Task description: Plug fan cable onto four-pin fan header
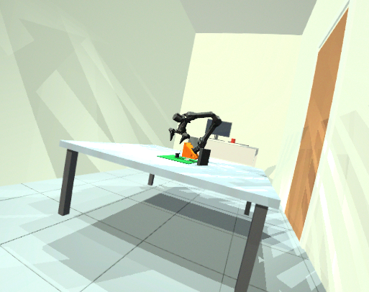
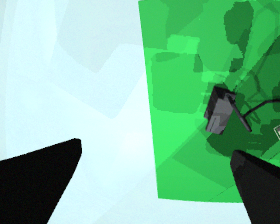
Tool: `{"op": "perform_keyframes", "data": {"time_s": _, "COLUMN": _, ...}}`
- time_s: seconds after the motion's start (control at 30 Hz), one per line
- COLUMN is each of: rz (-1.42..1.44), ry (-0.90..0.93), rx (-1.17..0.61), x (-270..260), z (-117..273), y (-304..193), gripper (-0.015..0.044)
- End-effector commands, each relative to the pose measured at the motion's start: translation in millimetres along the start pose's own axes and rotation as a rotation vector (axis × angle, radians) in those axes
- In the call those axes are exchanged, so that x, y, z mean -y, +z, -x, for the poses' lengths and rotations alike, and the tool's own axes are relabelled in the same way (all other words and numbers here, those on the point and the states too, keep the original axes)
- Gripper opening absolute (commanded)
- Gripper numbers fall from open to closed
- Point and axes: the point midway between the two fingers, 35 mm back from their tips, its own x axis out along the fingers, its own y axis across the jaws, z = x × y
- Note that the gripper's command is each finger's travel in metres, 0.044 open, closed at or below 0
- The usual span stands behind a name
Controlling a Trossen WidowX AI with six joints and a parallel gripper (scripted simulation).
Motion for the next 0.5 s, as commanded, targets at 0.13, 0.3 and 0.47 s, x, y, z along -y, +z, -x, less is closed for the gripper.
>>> {"op": "perform_keyframes", "data": {"time_s": 0.13, "rz": -0.123, "ry": -0.108, "rx": 0.008, "x": 48.7, "z": 13.5, "y": -12.7, "gripper": 0.044}}
{"op": "perform_keyframes", "data": {"time_s": 0.3, "rz": -0.123, "ry": -0.107, "rx": 0.008, "x": 49.9, "z": 0.7, "y": -10.8, "gripper": 0.044}}
{"op": "perform_keyframes", "data": {"time_s": 0.47, "rz": -0.122, "ry": -0.11, "rx": 0.008, "x": 57.0, "z": -43.6, "y": 1.3, "gripper": 0.044}}
